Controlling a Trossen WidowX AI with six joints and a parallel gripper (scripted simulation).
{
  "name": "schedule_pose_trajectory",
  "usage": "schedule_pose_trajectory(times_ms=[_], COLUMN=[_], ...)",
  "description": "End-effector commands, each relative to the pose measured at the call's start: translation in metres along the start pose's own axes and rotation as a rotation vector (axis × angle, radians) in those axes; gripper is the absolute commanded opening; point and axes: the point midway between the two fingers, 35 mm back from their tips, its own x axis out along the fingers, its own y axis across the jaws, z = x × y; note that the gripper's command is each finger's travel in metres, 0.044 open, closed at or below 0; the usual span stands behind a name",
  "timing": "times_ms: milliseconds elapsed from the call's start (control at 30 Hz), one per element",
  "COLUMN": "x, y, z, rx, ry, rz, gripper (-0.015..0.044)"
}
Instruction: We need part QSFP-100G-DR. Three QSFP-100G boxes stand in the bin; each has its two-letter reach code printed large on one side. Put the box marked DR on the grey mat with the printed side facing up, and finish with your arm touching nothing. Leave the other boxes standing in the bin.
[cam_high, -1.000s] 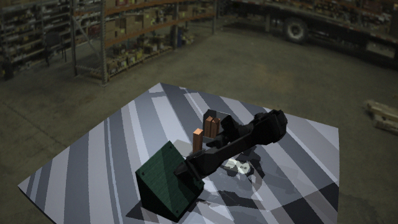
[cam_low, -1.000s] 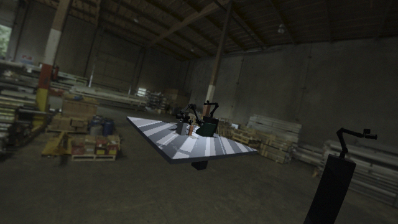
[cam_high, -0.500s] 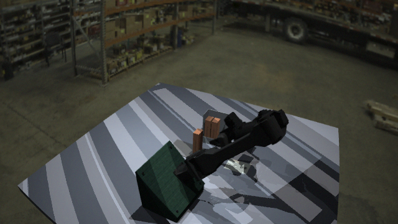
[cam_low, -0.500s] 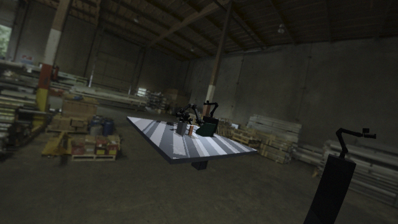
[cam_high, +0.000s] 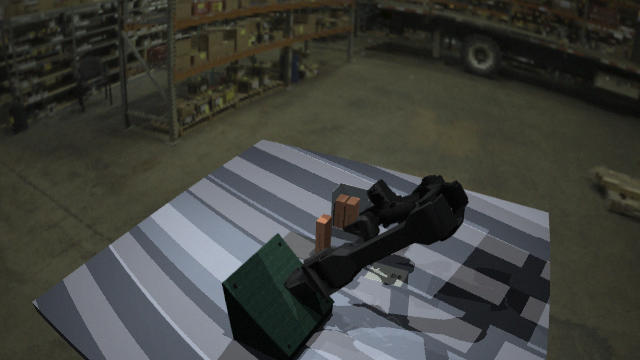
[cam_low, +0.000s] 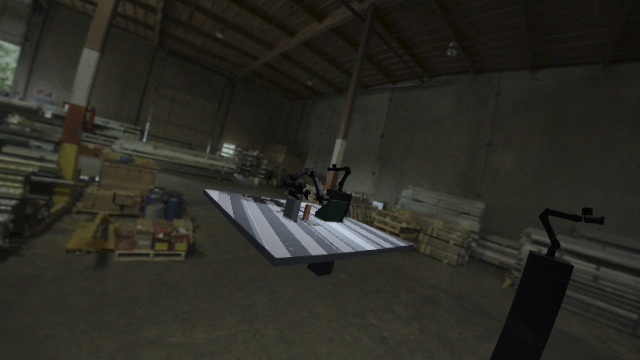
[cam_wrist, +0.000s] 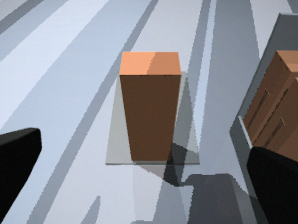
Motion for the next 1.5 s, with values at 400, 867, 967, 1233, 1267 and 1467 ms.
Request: schedule_pose_trajectory(times_ms=[400, 867, 967, 1233, 1267, 1467], x=[-0.010, 0.028, 0.037, 0.047, 0.047, 0.045], y=[0.002, 0.002, 0.004, 0.007, 0.007, 0.006], z=[0.016, 0.054, 0.064, 0.076, 0.077, 0.082], rx=[0.000, 0.000, 0.000, 0.000, 0.000, -0.001], ry=[0.001, 0.001, 0.000, 0.029, 0.050, 0.173], rz=[0.000, 0.000, 0.000, -0.004, -0.007, -0.039], gripper=[0.0440, 0.0440, 0.0440, 0.0440, 0.0440, 0.0440])
